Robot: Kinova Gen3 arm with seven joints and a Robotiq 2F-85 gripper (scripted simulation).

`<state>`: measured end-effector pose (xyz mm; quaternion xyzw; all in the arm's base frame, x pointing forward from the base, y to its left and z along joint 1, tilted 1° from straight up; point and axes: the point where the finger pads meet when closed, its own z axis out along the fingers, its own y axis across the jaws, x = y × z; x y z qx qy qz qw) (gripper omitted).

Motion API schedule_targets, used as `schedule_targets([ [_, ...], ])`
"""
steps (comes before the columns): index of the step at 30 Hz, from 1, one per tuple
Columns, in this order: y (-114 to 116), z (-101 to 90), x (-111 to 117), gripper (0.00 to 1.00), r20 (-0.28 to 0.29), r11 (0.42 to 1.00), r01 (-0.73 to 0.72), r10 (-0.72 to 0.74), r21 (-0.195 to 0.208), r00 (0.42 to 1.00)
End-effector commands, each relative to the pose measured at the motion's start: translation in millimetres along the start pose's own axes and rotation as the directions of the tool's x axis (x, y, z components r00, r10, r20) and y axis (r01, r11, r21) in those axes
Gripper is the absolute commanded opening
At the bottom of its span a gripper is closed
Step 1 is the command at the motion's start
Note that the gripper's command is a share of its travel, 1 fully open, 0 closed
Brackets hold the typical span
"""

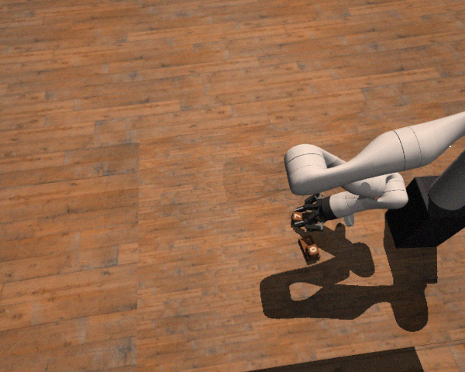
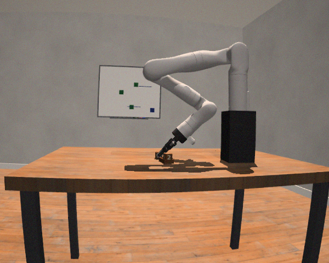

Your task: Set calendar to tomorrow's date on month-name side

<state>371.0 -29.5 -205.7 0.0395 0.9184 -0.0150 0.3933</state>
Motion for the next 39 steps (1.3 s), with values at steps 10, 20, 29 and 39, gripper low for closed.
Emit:
schedule_targets([
  [10,0.0,0.0,-0.7,0.48,0.001,1.000,0.000,0.000,0.000,1.000],
  [20,0.0,0.0,-0.7,0.28,0.001,1.000,0.000,0.000,0.000,1.000],
  [29,0.0,0.0,-0.7,0.28,0.001,1.000,0.000,0.000,0.000,1.000],
  [39,0.0,0.0,-0.7,0.28,0.001,1.000,0.000,0.000,0.000,1.000],
])
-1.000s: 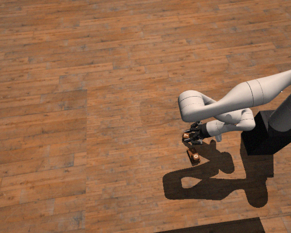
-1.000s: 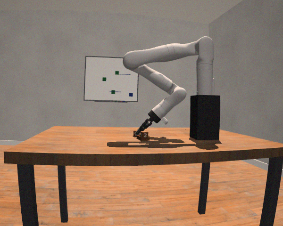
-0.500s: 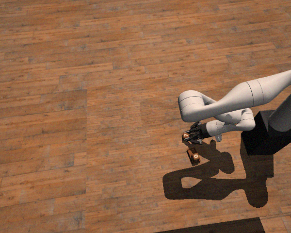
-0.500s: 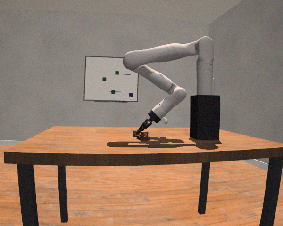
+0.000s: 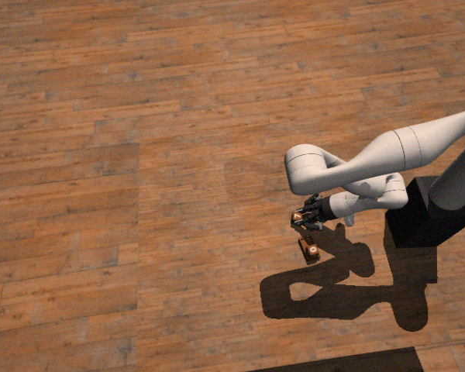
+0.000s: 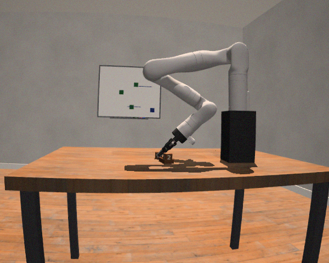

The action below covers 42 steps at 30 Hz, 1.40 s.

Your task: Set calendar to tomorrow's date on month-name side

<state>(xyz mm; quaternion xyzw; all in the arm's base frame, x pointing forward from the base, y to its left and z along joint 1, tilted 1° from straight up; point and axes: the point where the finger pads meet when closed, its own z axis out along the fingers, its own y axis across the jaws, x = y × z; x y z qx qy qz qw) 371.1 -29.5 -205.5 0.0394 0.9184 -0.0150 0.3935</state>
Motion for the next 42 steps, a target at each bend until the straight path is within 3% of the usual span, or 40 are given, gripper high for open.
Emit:
schedule_targets([
  [1,0,0.0,0,0.28,0.001,1.000,0.000,0.000,0.000,1.000],
  [20,0,-2.8,-3,0.28,0.001,1.000,0.000,0.000,0.000,1.000],
  [42,0,-48.5,-49,0.28,0.001,1.000,0.000,0.000,0.000,1.000],
])
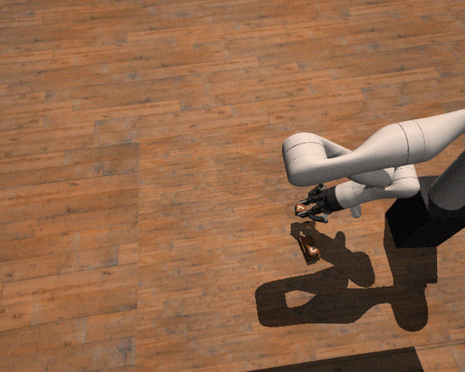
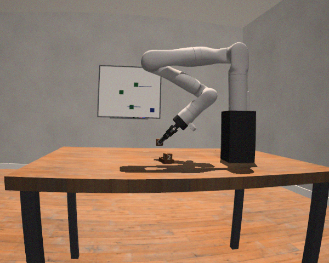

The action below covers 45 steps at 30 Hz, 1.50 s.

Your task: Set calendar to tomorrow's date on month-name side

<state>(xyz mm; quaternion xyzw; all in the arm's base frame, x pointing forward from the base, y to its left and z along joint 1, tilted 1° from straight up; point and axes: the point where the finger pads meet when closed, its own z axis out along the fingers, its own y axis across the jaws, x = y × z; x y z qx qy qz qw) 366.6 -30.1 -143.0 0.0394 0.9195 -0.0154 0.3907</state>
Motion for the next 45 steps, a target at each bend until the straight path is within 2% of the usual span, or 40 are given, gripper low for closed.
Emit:
schedule_targets([
  [1,0.7,-2.8,-7.3,0.28,0.007,1.000,-0.001,0.001,-0.001,1.000],
  [25,0.8,-2.3,-7.7,0.28,-0.004,1.000,-0.002,0.002,-0.001,1.000],
  [37,1.3,0.9,-7.6,0.28,-0.050,1.000,-0.007,0.007,-0.001,0.999],
  [45,1.8,2.9,-7.9,0.28,-0.108,1.000,-0.010,0.010,-0.002,0.994],
])
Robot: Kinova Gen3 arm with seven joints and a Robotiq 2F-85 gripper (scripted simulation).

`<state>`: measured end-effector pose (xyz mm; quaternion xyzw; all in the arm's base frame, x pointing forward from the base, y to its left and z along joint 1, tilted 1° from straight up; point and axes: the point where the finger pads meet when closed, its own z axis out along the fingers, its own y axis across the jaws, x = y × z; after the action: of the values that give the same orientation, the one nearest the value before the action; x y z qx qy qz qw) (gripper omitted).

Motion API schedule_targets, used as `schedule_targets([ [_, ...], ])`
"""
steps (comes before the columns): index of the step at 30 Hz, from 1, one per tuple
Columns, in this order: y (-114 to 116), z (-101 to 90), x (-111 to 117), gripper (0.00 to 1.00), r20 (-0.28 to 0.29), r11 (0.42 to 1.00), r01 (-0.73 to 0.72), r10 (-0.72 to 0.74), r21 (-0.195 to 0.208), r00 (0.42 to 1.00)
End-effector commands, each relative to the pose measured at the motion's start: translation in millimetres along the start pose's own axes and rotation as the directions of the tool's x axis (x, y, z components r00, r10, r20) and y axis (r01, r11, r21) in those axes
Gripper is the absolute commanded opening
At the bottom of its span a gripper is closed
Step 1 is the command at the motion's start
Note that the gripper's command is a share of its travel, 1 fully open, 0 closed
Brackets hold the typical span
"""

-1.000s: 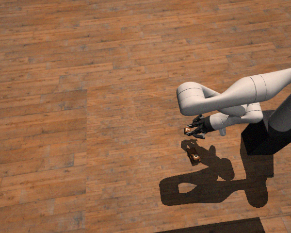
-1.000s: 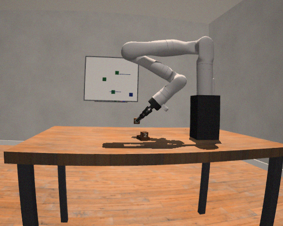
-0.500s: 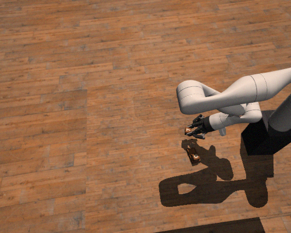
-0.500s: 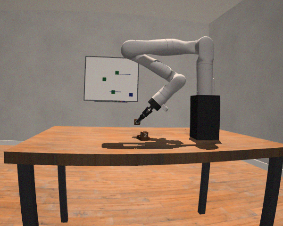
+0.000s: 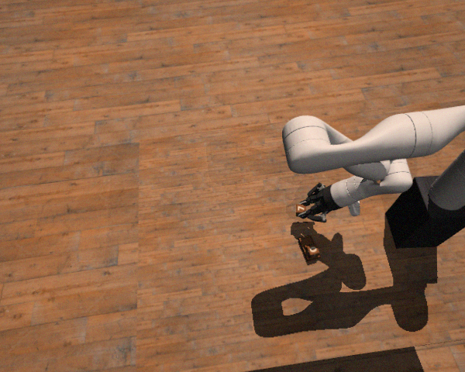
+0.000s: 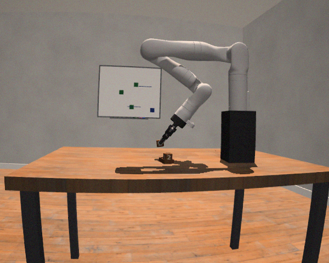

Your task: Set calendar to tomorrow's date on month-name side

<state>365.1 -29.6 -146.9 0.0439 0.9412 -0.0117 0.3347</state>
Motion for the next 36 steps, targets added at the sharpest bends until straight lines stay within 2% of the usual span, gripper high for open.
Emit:
schedule_targets([
  [1,1.7,-0.1,-12.0,0.28,0.004,1.000,-0.002,0.002,-0.003,1.000],
  [7,1.8,-0.6,-12.6,0.28,-0.043,1.000,-0.001,0.001,-0.003,0.999],
  [21,1.0,-4.4,-13.7,0.28,-0.114,1.000,0.005,-0.005,-0.002,0.994],
  [36,0.5,-6.2,-14.1,0.28,-0.134,1.000,0.007,-0.007,-0.001,0.991],
])
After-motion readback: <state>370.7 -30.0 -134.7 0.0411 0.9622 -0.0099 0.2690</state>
